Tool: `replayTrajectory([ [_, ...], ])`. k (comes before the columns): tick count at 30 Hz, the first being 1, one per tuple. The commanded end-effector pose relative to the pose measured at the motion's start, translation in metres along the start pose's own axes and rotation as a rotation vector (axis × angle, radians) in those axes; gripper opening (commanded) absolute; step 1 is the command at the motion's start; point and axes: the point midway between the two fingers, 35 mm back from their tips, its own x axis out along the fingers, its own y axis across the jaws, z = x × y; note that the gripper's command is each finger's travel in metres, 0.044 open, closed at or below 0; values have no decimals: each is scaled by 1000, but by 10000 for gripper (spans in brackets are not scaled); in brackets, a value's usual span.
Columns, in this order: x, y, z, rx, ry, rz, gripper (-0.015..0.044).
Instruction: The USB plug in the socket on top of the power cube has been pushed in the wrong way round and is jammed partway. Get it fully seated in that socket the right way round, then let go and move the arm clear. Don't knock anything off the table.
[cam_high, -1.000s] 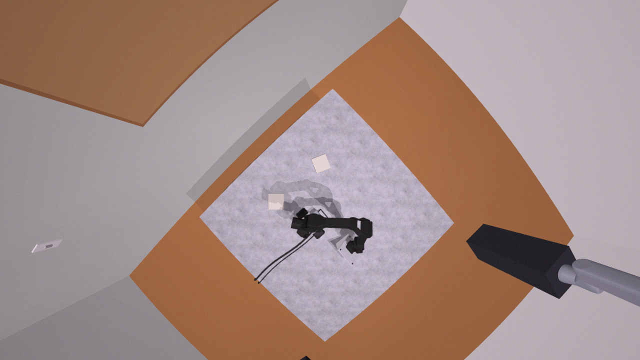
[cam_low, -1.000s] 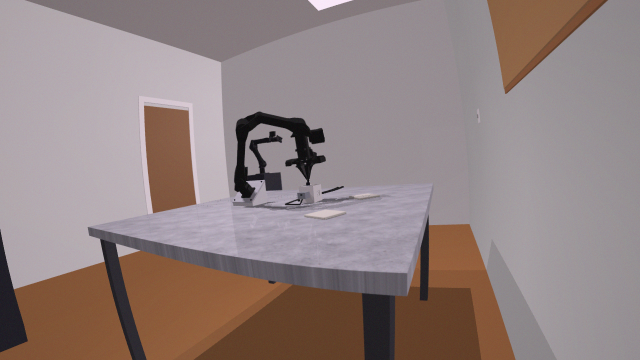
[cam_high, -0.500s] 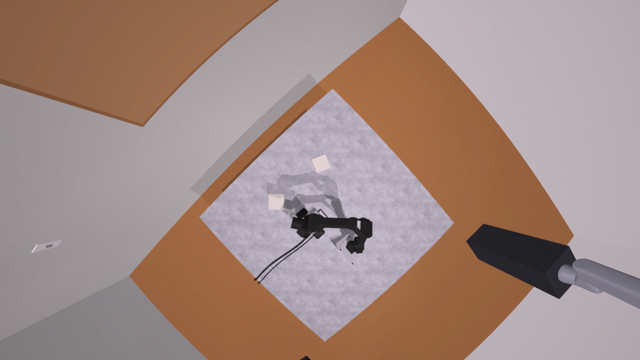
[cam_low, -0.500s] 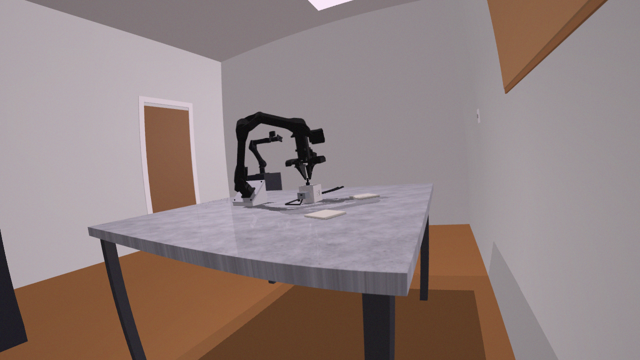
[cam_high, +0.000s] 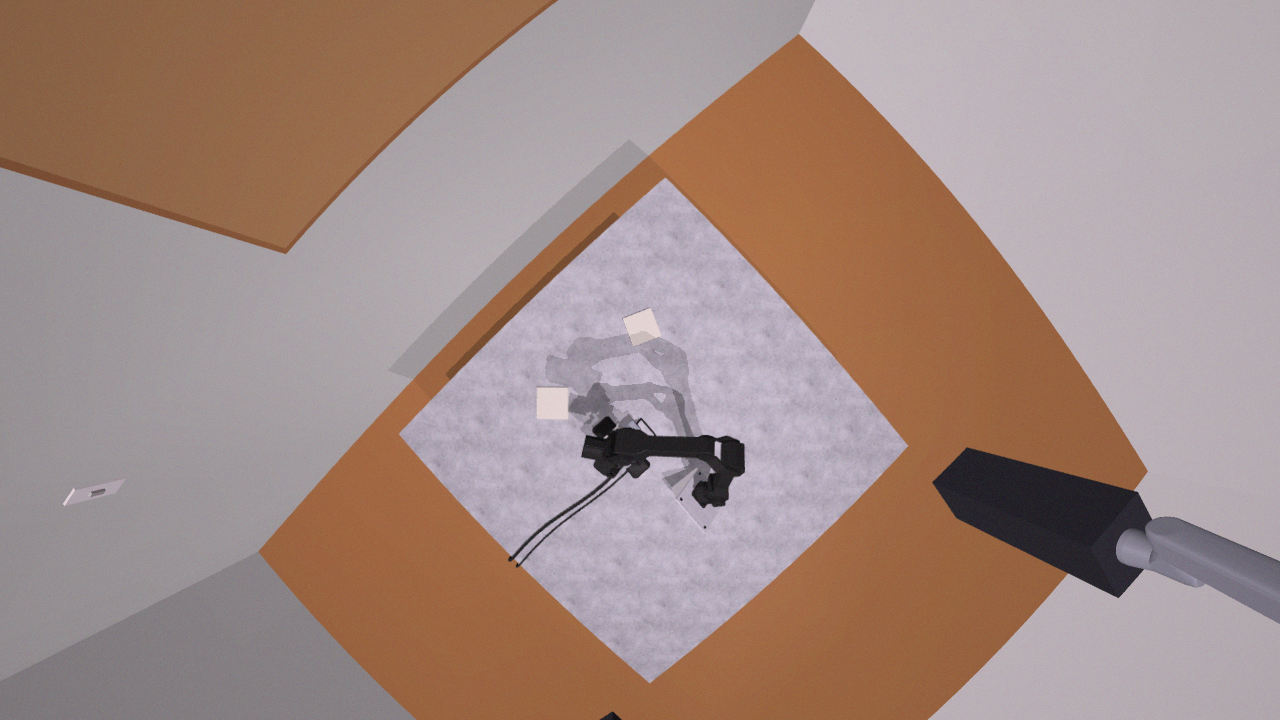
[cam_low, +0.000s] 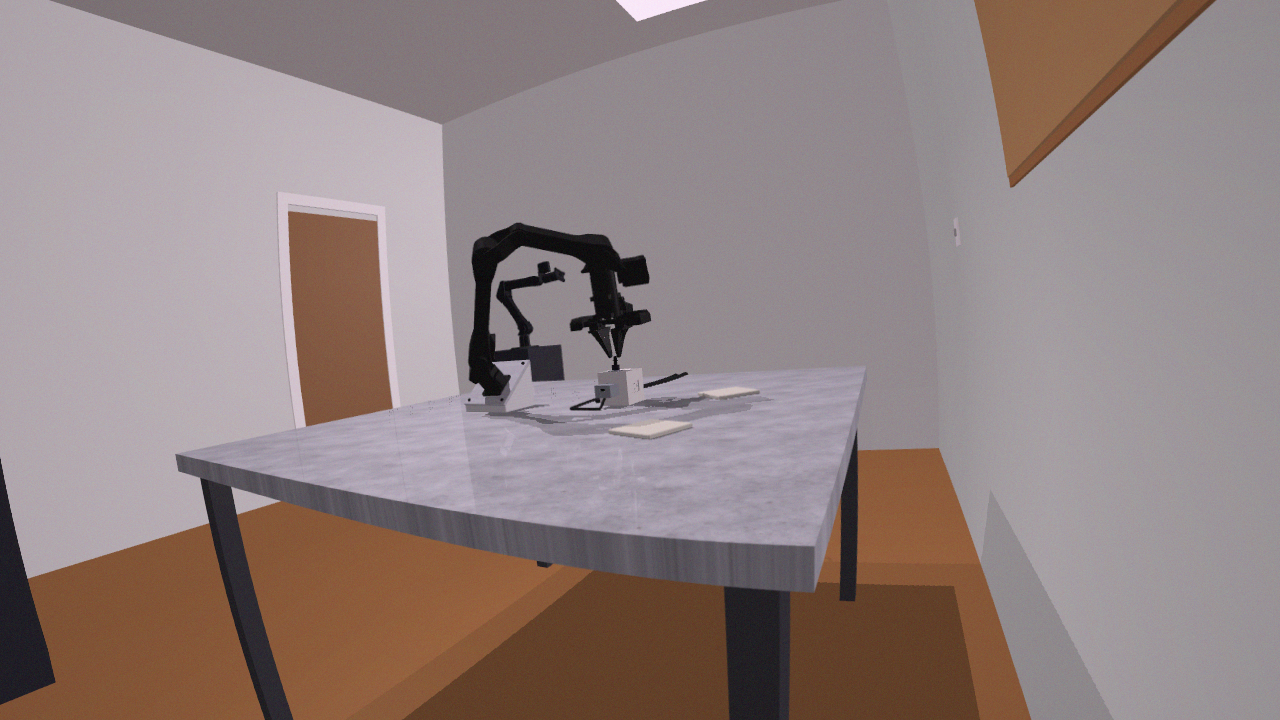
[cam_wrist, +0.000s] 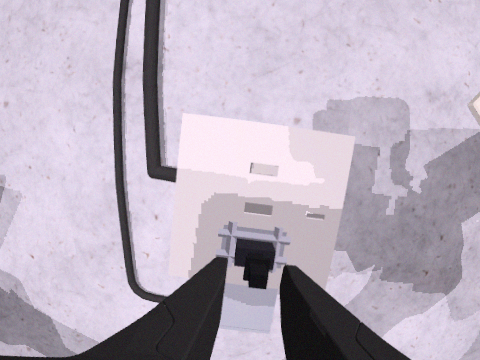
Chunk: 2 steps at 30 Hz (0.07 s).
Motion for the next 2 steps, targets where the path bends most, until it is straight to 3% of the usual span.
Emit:
replayTrajectory([
  [1,-6,-1,1,5,-5,-3,95],
  [2,-7,-1,2,5,-5,-3,95],
])
